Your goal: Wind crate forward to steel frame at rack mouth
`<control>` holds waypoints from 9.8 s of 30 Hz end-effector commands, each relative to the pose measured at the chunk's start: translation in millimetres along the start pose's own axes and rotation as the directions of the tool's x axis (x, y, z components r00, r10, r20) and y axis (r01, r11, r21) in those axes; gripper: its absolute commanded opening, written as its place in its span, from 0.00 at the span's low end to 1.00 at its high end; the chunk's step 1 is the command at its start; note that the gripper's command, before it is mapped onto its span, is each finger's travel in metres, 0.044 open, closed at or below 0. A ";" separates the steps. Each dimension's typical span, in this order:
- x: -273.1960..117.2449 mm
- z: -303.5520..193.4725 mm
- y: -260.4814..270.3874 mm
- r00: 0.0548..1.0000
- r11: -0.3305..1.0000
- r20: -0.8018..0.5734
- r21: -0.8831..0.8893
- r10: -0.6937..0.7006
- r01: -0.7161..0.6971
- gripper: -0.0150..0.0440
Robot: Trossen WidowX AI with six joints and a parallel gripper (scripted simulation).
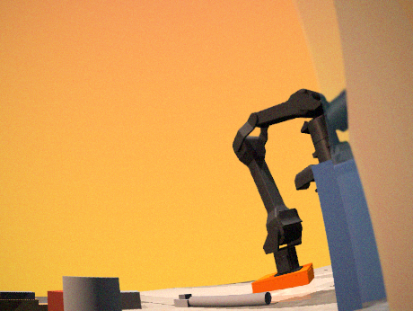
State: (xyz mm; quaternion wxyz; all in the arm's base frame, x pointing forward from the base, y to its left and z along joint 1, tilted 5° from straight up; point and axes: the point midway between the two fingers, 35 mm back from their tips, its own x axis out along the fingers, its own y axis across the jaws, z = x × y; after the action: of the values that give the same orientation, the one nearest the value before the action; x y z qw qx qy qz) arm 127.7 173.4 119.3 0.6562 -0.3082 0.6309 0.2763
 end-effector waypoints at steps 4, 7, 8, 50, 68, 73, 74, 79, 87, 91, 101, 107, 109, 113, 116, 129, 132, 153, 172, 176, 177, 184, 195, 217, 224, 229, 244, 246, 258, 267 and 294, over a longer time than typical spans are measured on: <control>1.5 6.5 -15.3 1.000 0.999 0.003 0.016 -0.028 0.027 0.25; 1.4 8.2 -18.2 1.000 0.999 0.003 0.016 -0.028 0.028 0.25; 1.3 8.6 -18.9 1.000 0.999 0.003 0.016 -0.028 0.028 0.25; 0.0 38.4 -49.7 1.000 0.999 0.006 0.016 -0.031 0.031 0.25; -0.6 54.6 -58.5 0.999 0.999 0.007 0.016 -0.032 0.032 0.25; -0.7 59.6 -60.4 0.999 0.999 0.008 0.016 -0.032 0.032 0.25; -0.8 60.4 -60.7 0.999 0.999 0.008 0.016 -0.032 0.032 0.25; -0.9 65.4 -62.3 0.999 0.999 0.008 0.017 -0.032 0.032 0.25; -1.2 73.4 -64.3 0.999 0.999 0.009 0.017 -0.032 0.032 0.25; -1.3 77.4 -65.1 0.999 0.999 0.009 0.017 -0.032 0.032 0.25; -1.5 87.6 -66.2 0.999 0.999 0.010 0.017 -0.032 0.032 0.25; -1.7 93.7 -66.3 0.999 0.999 0.010 0.017 -0.032 0.032 0.25; -1.7 95.7 -66.3 0.999 0.999 0.011 0.017 -0.032 0.032 0.25; -1.8 99.8 -66.1 0.999 0.999 0.011 0.017 -0.032 0.032 0.25; -1.9 102.7 -65.9 0.999 0.999 0.011 0.017 -0.032 0.032 0.25; -2.2 116.0 -63.7 0.999 0.999 0.012 0.017 -0.032 0.032 0.25; -2.3 118.7 -63.0 0.999 0.999 0.012 0.017 -0.032 0.032 0.25; -2.6 138.9 -55.2 0.999 0.999 0.014 0.017 -0.031 0.031 0.25; -2.8 155.0 -44.8 0.999 0.999 0.015 0.017 -0.030 0.030 0.25; -2.8 158.2 -42.2 0.999 0.999 0.016 0.017 -0.030 0.030 0.25; -2.8 159.1 -41.4 0.999 0.999 0.016 0.017 -0.030 0.030 0.25; -2.9 164.2 -36.6 0.999 0.999 0.016 0.017 -0.030 0.029 0.25; -2.9 171.7 -28.0 0.999 0.999 0.017 0.017 -0.029 0.028 0.25; -2.8 183.5 -8.8 0.999 0.999 0.018 0.017 -0.027 0.027 0.25; -2.7 186.2 -2.3 0.999 1.000 0.018 0.017 -0.026 0.026 0.25; -2.6 188.2 3.5 1.000 1.000 0.018 0.017 -0.026 0.026 0.25; -2.4 191.6 17.4 1.000 1.000 0.018 0.017 -0.025 0.024 0.25; -2.4 191.9 19.5 1.000 1.000 0.018 0.017 -0.024 0.024 0.25; -2.1 192.9 31.8 1.000 1.000 0.018 0.017 -0.023 0.023 0.25; -1.9 192.7 41.0 1.000 1.000 0.018 0.017 -0.022 0.022 0.25; -1.2 187.0 68.1 1.000 1.000 0.018 0.017 -0.020 0.020 0.25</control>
State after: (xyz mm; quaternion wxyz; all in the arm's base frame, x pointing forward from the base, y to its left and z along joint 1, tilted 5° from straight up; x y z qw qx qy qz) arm 216.1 352.0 122.6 0.6799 -0.3069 0.6154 0.2546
